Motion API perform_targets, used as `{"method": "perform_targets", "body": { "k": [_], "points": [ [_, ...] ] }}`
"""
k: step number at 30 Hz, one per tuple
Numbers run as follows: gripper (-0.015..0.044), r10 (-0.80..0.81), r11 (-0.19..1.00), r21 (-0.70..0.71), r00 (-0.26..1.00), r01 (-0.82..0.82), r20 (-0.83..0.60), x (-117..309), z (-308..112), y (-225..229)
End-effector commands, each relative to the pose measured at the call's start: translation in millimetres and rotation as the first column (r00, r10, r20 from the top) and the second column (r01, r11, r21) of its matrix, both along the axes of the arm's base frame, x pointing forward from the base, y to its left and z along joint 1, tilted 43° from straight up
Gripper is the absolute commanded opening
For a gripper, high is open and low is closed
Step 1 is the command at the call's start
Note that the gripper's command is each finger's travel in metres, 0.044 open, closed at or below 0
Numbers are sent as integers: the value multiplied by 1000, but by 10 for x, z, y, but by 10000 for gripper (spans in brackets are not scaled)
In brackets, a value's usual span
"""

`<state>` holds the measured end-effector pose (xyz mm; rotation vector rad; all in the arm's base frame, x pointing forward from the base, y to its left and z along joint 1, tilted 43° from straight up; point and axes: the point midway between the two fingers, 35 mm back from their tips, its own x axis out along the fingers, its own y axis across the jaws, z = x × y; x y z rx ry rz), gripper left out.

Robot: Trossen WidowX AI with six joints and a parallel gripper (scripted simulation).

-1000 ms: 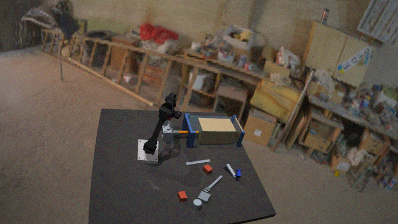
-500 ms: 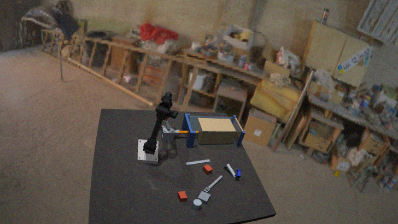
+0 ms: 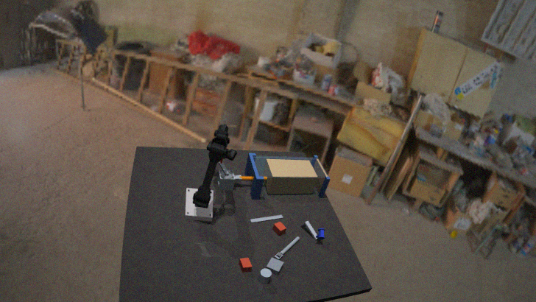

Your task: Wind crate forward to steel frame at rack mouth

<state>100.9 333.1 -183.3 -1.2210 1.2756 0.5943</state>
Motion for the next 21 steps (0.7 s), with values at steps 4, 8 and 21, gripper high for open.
{"method": "perform_targets", "body": {
  "k": [4,8,21],
  "points": [
    [0,12,999,-38,999,-14,-40,-255,48,-153],
    [0,12,999,-38,999,-14,-41,-299,70,-183],
    [0,12,999,-39,999,-14,-42,-424,150,-290]
  ]
}}
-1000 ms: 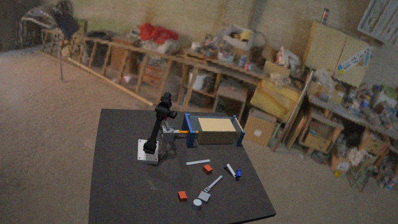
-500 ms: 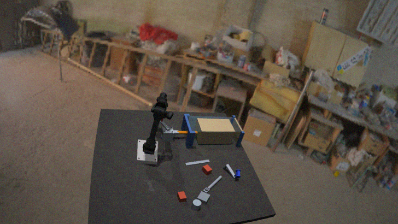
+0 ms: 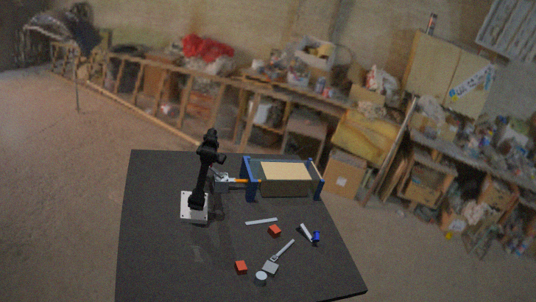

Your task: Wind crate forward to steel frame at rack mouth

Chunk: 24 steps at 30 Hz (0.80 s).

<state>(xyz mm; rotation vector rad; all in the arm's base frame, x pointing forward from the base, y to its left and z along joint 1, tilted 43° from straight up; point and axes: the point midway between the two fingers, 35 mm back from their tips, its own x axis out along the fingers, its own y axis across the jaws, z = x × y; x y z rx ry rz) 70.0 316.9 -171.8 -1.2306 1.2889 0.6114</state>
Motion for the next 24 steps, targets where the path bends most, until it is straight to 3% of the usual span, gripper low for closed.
{"method": "perform_targets", "body": {
  "k": [1,24],
  "points": [
    [0,2,999,-33,1000,-3,-22,-126,44,-139],
    [0,2,999,-36,1000,-3,-24,-275,224,-364]
  ]
}}
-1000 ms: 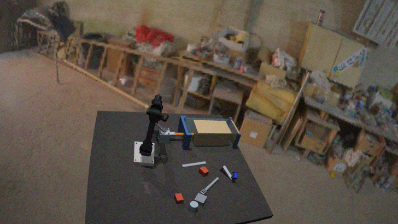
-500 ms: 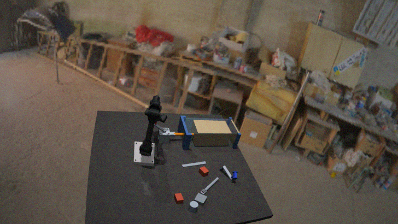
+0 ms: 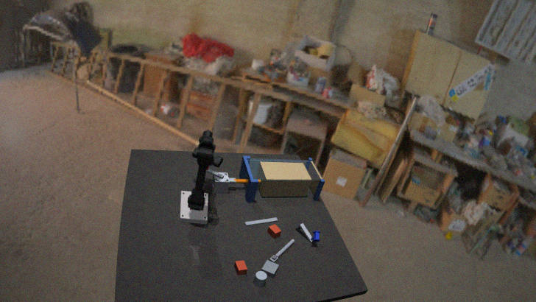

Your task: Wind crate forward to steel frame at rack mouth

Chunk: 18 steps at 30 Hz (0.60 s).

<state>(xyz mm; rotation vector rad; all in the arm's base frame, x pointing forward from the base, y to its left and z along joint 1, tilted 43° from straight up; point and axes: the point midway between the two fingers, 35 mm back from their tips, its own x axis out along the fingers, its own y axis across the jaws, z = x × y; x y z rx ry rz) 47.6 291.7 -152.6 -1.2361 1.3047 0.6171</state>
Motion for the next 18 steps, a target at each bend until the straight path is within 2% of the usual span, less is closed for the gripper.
{"method": "perform_targets", "body": {
  "k": [1,18],
  "points": [
    [0,2,1000,-27,1000,-2,-9,-56,42,-125],
    [0,2,1000,-29,1000,-2,-9,-96,193,-305]
  ]
}}
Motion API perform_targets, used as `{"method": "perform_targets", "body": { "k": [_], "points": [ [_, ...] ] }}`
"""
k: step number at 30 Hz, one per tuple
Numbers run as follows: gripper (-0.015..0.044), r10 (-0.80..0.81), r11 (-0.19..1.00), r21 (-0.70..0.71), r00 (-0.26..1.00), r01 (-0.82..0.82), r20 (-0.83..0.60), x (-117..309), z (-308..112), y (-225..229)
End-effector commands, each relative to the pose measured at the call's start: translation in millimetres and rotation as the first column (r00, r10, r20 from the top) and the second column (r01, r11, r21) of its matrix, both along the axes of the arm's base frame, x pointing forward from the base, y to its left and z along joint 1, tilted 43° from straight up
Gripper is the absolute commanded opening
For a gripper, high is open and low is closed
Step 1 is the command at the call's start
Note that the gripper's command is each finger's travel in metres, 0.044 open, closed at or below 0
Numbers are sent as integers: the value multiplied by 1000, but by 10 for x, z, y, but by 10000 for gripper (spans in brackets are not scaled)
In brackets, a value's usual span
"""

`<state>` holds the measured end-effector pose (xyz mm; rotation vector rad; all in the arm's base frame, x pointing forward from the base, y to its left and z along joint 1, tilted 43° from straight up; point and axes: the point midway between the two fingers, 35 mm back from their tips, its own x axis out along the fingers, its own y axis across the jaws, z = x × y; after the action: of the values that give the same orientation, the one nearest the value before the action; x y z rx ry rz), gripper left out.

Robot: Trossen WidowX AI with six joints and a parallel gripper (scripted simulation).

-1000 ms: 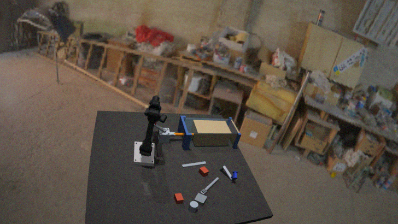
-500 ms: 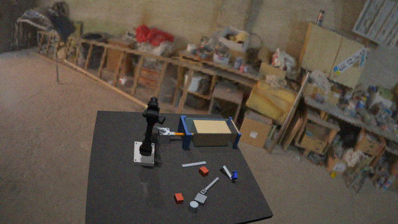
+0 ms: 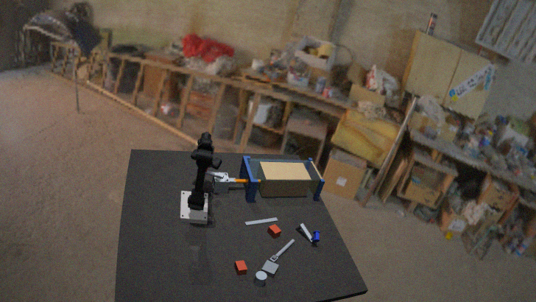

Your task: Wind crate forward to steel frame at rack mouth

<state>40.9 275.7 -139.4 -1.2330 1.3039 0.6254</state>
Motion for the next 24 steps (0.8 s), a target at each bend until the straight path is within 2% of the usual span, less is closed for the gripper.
{"method": "perform_targets", "body": {
  "k": [1,24],
  "points": [
    [0,-1,999,-35,1000,1,-5,-30,73,-159],
    [0,-1,999,-38,1000,1,-4,23,298,-415]
  ]
}}
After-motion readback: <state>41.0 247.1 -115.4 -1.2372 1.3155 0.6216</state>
